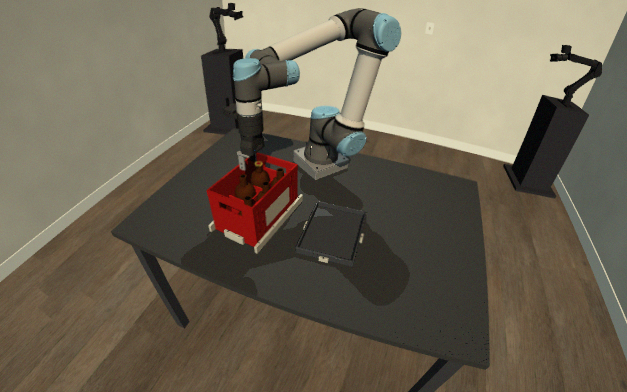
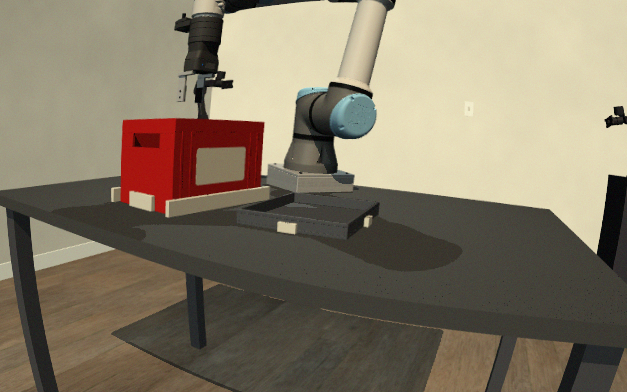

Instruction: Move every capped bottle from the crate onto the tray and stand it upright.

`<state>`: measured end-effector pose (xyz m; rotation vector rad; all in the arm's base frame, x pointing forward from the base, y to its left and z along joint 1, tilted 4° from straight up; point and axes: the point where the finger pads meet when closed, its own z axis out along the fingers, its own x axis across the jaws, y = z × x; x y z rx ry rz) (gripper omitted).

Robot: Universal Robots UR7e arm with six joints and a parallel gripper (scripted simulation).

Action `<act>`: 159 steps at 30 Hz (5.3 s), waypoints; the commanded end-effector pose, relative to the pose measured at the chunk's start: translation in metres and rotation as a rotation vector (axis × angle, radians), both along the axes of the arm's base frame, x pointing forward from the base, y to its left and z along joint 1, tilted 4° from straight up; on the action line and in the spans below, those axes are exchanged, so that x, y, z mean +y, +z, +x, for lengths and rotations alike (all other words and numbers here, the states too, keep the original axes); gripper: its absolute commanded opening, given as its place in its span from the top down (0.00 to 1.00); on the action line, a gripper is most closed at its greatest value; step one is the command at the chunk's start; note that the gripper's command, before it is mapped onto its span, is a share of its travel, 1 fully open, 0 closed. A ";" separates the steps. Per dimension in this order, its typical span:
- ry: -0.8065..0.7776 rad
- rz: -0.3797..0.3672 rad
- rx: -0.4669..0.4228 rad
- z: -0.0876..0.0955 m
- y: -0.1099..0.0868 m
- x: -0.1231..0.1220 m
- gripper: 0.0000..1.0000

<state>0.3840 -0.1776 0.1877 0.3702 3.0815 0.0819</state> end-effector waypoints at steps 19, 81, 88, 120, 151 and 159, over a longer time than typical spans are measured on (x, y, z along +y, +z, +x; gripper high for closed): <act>0.001 0.000 -0.003 0.015 0.004 0.047 0.00; 0.001 0.001 -0.004 0.022 0.006 0.085 0.00; 0.002 0.001 -0.004 0.022 0.006 0.086 0.00; 0.002 0.001 -0.004 0.022 0.006 0.086 0.00; 0.290 -0.016 -0.015 -0.038 -0.003 0.038 0.00; 0.300 -0.022 -0.012 -0.041 -0.004 0.034 0.00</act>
